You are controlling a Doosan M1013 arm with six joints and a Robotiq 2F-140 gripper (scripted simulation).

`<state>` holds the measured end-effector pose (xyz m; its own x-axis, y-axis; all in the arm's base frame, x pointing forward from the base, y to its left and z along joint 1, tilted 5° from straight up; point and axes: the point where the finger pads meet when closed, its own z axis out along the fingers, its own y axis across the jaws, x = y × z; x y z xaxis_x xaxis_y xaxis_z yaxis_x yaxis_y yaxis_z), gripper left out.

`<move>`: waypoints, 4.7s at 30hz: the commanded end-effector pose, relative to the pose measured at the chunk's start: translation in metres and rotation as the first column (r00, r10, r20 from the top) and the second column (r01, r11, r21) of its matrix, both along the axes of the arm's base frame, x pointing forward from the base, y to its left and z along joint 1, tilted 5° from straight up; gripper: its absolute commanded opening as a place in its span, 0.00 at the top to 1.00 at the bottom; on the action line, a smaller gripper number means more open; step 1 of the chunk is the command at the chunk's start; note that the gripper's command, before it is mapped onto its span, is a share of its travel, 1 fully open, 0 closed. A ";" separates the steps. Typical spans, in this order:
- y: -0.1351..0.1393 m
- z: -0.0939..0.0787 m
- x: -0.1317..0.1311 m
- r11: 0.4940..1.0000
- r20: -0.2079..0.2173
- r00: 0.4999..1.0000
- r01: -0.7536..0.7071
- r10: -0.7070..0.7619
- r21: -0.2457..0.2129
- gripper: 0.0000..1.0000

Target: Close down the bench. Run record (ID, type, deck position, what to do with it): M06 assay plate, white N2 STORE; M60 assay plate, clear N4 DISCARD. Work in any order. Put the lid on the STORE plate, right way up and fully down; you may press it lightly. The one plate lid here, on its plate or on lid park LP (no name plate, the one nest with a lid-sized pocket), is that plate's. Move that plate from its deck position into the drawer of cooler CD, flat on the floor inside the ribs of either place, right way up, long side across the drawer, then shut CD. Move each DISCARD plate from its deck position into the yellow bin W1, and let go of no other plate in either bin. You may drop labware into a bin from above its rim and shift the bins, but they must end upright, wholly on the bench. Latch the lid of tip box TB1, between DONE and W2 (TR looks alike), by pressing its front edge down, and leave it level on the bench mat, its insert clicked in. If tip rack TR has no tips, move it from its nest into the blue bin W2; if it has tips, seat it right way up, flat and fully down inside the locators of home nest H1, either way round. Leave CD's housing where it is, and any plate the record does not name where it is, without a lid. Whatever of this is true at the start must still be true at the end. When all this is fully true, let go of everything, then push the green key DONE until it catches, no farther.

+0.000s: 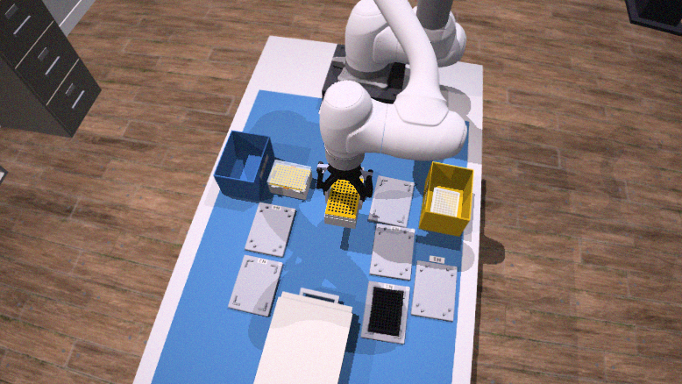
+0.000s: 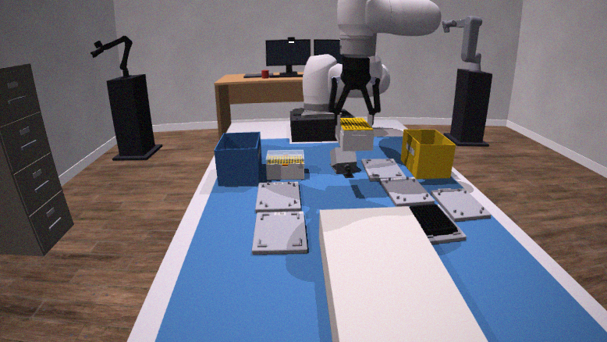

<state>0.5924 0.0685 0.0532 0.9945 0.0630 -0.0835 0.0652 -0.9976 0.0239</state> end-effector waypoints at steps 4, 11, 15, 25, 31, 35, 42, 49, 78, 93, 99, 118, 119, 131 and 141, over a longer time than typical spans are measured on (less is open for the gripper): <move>-0.017 0.001 -0.005 1.000 0.000 1.000 0.000 0.000 0.000 1.00; -0.032 0.002 -0.009 1.000 0.000 1.000 0.000 0.000 0.000 1.00; -0.040 0.002 -0.011 1.000 0.000 1.000 0.000 0.000 0.000 1.00; -0.065 0.004 -0.018 1.000 0.000 1.000 0.000 0.000 0.000 1.00; -0.076 0.004 -0.021 1.000 0.000 1.000 0.000 0.000 0.000 1.00; -0.086 0.005 -0.024 1.000 0.000 1.000 0.000 0.000 0.000 1.00; -0.104 0.005 -0.029 1.000 0.000 1.000 0.000 0.000 0.000 1.00; -0.117 0.006 -0.033 1.000 0.000 1.000 0.000 0.000 0.000 1.00; -0.186 0.010 -0.052 1.000 0.000 1.000 0.000 0.000 0.000 1.00; -0.219 0.011 -0.061 1.000 0.000 1.000 0.000 0.000 0.000 1.00; -0.230 0.012 -0.064 1.000 0.000 1.000 0.000 0.000 0.000 1.00; -0.273 0.014 -0.076 1.000 0.000 1.000 0.000 0.000 0.000 1.00; -0.276 0.014 -0.077 1.000 0.000 1.000 0.000 0.000 0.000 1.00; -0.301 0.016 -0.084 1.000 0.000 1.000 0.000 0.000 0.000 1.00; -0.327 0.017 -0.091 1.000 0.000 1.000 0.000 0.000 0.000 1.00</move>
<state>0.5031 -0.2518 0.0699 0.9945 0.0630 -0.0837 0.0652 -0.9976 0.0239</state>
